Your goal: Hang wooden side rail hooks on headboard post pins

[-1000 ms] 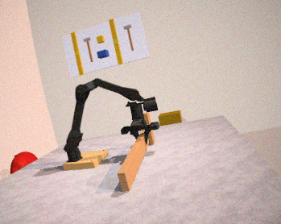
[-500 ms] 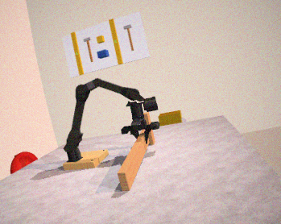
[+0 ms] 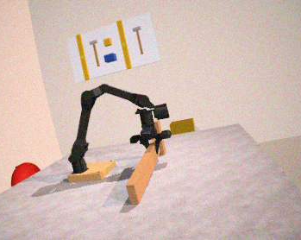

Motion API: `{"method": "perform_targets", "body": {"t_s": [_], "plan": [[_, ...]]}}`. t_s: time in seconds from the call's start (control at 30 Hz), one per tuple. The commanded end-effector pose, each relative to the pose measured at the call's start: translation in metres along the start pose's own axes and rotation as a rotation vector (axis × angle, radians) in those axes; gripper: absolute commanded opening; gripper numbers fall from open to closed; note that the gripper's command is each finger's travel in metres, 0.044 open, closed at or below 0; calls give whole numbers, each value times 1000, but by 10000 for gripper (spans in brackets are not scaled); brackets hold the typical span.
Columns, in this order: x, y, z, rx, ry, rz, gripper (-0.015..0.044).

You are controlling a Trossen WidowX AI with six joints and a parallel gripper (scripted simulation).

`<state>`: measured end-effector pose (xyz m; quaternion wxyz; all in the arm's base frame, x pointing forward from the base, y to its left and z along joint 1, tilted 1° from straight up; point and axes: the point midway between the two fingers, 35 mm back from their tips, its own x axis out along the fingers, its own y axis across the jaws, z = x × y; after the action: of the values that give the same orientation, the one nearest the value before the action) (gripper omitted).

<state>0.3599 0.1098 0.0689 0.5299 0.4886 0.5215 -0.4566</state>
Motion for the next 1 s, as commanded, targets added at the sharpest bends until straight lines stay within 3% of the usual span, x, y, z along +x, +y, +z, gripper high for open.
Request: {"method": "perform_targets", "body": {"t_s": [0.0,0.97], "plan": [[-2,1,-3,-1,3,9,0],[-3,0,-6,-1,3,9,0]]}}
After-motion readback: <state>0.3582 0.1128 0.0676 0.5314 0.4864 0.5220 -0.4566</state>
